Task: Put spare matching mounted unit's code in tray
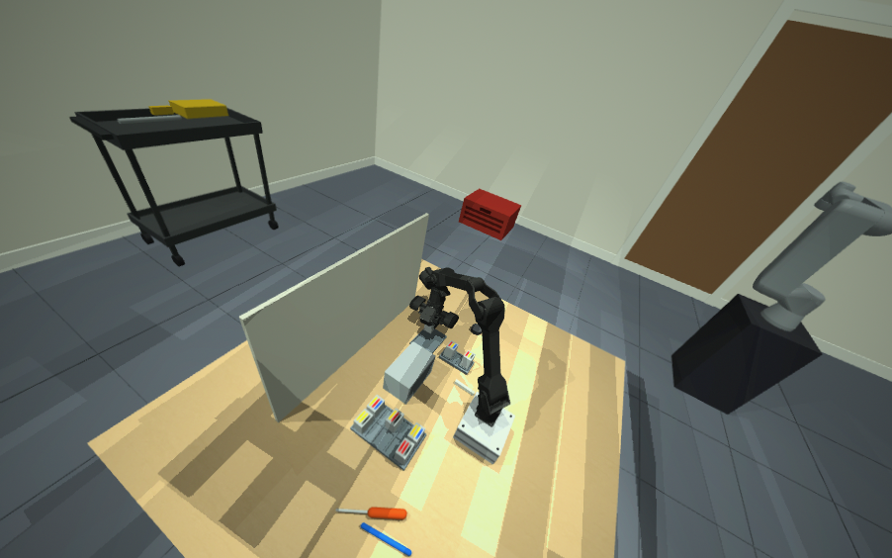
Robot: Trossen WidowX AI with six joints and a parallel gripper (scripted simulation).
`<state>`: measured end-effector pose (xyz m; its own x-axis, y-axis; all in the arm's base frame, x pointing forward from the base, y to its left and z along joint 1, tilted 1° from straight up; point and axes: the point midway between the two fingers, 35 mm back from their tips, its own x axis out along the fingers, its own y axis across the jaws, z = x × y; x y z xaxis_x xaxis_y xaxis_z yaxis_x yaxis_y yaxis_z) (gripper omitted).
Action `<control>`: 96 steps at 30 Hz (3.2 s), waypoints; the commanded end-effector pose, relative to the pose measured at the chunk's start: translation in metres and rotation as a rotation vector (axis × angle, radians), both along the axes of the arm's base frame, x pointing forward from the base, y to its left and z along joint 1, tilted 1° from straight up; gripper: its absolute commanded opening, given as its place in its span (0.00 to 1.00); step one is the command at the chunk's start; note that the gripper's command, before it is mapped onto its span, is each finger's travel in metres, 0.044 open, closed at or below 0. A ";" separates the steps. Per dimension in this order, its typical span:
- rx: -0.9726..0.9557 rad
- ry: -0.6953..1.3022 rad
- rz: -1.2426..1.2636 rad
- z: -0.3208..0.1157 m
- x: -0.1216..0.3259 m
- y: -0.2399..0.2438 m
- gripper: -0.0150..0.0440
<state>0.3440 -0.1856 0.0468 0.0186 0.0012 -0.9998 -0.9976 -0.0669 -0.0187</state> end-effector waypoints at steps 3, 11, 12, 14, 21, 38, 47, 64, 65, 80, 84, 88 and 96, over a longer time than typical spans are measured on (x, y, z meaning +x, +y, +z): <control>-0.002 0.000 0.002 -0.007 0.000 0.000 0.25; -0.002 0.000 0.002 -0.014 -0.001 0.000 0.25; -0.002 0.000 0.002 -0.015 -0.001 0.000 0.25; -0.002 0.000 0.002 -0.017 -0.001 0.000 0.25; -0.002 0.000 0.002 -0.023 -0.001 0.001 0.25; -0.002 0.000 0.002 -0.039 -0.003 0.002 0.25; -0.002 0.001 0.002 -0.047 -0.004 0.003 0.25; 0.000 0.001 0.001 -0.057 -0.006 0.004 0.34; 0.000 0.001 0.001 -0.057 -0.006 0.004 0.39; 0.000 0.001 0.001 -0.057 -0.006 0.004 1.00; -0.001 0.000 0.002 -0.013 -0.003 0.002 1.00; -0.002 0.000 0.002 0.045 -0.008 0.003 1.00; -0.008 -0.014 0.000 0.047 -0.006 0.003 1.00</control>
